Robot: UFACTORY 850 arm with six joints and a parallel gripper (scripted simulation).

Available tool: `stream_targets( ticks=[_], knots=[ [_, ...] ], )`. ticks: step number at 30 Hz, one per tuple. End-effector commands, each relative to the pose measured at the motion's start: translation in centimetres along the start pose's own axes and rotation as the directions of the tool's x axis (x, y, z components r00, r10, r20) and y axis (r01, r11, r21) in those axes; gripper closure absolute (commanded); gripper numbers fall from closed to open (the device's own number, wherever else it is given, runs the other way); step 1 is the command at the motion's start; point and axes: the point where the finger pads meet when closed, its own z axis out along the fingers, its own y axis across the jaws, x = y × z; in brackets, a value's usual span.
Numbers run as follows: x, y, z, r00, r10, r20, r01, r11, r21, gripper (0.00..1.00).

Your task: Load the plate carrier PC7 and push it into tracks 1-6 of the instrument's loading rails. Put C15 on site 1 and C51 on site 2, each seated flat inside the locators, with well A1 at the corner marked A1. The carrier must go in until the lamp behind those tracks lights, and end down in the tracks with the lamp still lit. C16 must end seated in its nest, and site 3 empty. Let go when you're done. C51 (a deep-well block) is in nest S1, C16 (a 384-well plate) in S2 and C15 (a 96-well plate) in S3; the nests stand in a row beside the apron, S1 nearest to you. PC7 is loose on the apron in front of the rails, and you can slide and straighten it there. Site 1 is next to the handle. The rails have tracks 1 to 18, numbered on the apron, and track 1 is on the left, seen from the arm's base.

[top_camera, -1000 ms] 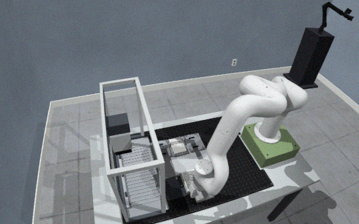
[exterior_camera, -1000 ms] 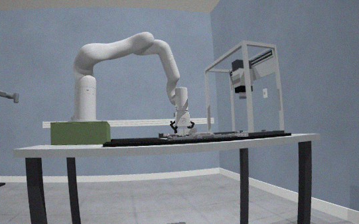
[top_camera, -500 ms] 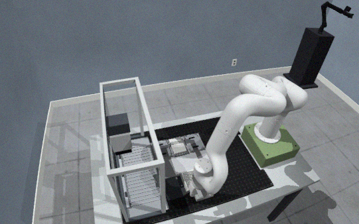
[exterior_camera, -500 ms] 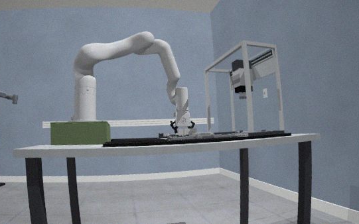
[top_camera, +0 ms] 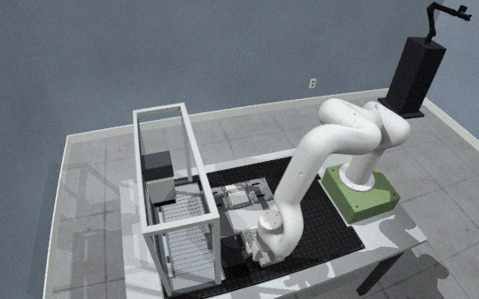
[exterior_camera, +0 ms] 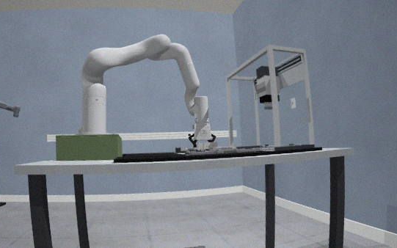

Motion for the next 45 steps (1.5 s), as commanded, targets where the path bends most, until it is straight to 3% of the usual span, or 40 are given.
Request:
stream_targets(
  ticks=[1,45],
  knots=[
    [-0.1,0.1,-0.1,1.000,0.000,-0.001,0.000,1.000,-0.002,0.00],
    [-2.1,0.1,-0.1,1.000,0.000,-0.001,0.000,1.000,-0.002,0.00]
  ],
)
